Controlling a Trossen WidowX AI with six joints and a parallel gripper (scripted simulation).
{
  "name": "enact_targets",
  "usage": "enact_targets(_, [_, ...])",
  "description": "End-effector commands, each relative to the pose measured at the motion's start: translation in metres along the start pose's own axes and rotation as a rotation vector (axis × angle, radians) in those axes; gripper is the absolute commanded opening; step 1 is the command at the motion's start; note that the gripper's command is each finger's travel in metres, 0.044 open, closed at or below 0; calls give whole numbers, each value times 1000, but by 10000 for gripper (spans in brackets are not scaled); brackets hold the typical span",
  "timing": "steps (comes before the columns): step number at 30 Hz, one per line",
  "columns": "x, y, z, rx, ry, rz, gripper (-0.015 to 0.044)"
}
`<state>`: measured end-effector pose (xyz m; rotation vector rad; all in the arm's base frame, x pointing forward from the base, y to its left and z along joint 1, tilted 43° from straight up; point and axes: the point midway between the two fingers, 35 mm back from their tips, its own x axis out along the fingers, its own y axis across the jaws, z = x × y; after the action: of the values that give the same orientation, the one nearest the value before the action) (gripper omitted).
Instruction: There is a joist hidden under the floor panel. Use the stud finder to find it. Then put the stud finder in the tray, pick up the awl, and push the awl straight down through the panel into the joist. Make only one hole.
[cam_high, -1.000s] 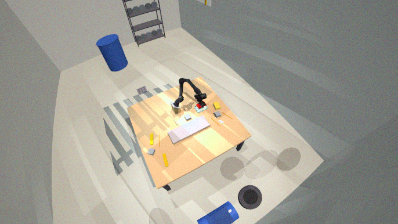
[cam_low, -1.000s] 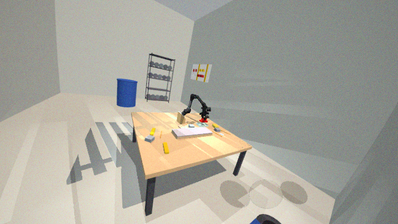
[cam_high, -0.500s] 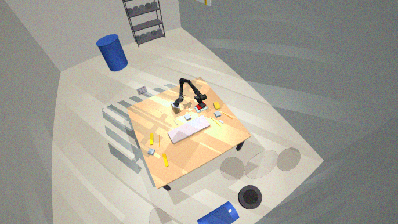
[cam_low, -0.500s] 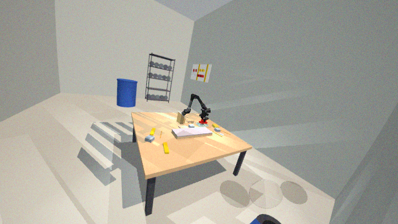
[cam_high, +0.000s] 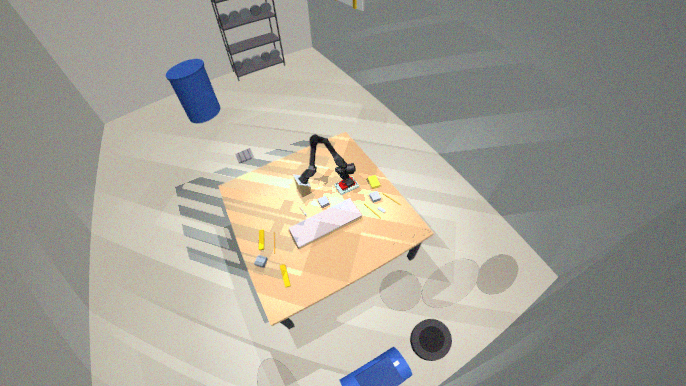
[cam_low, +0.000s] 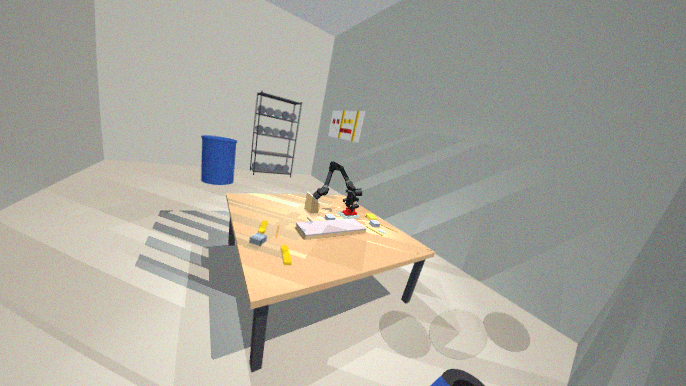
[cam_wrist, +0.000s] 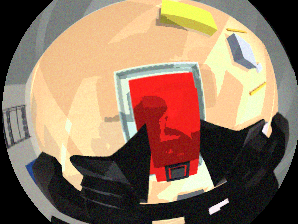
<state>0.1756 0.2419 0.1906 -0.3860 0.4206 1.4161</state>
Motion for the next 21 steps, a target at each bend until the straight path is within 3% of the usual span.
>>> enact_targets(1, [5, 0, -3, 6, 2, -3, 0])
enact_targets(12, [17, 1, -6, 7, -1, -3, 0])
enact_targets(21, [16, 2, -5, 3, 0, 2, 236])
